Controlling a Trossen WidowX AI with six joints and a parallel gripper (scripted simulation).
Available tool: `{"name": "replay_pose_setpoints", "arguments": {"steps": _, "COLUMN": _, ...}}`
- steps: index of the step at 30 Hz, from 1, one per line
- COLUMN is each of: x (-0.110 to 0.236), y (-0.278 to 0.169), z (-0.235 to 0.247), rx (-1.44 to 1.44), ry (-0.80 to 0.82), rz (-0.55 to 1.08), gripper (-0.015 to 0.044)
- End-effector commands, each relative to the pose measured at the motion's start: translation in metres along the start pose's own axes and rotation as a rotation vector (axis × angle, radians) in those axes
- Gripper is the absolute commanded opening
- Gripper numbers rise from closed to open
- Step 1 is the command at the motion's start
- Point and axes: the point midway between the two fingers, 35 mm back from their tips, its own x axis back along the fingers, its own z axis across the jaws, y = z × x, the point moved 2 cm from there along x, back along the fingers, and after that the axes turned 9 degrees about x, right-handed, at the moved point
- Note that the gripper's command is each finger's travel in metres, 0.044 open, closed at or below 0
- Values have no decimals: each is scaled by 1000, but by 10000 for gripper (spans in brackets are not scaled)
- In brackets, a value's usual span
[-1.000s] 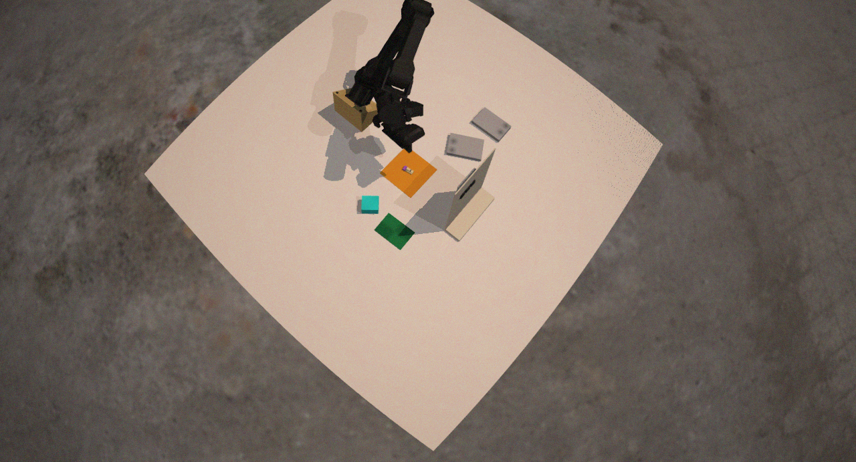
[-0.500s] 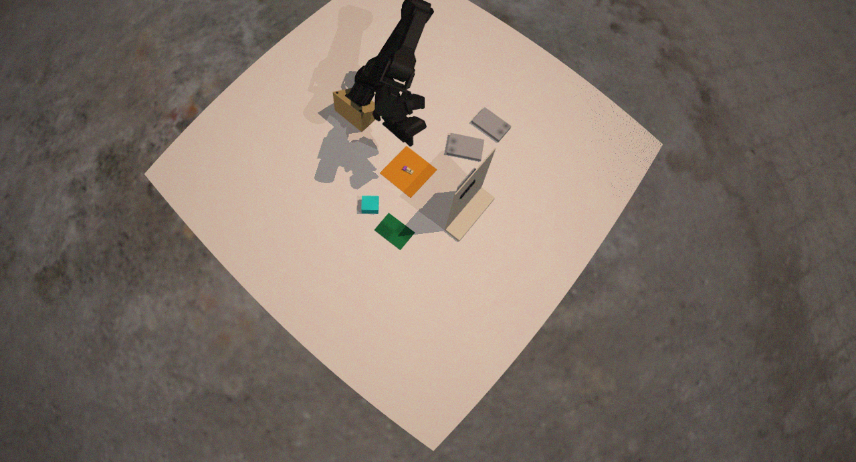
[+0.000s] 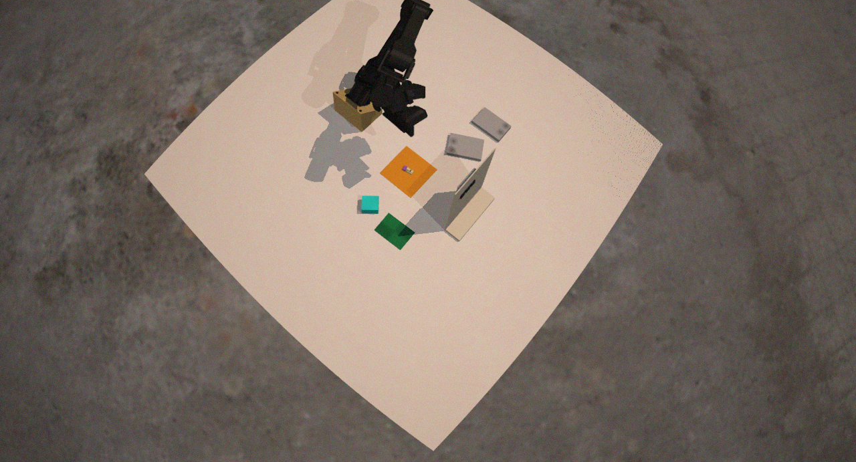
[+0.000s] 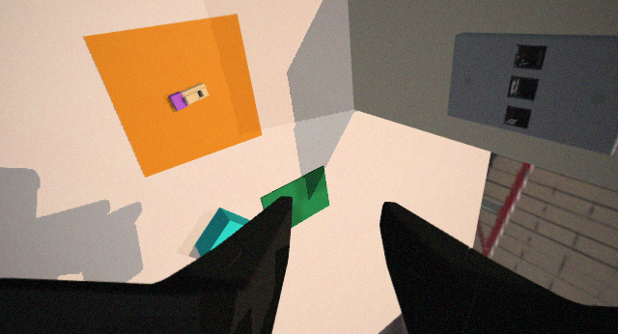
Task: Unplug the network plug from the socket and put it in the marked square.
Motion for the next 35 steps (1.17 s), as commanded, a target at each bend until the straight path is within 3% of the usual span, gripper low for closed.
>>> {"name": "replay_pose_setpoints", "arguments": {"steps": 1, "x": 7, "y": 0, "z": -3, "rx": 0, "ry": 4, "rz": -2, "gripper": 156}}
{"name": "replay_pose_setpoints", "arguments": {"steps": 12, "x": 7, "y": 0, "z": -3, "rx": 0, "ry": 4, "rz": -2, "gripper": 440}}
{"name": "replay_pose_setpoints", "arguments": {"steps": 35, "x": 7, "y": 0, "z": -3, "rx": 0, "ry": 4, "rz": -2, "gripper": 440}}
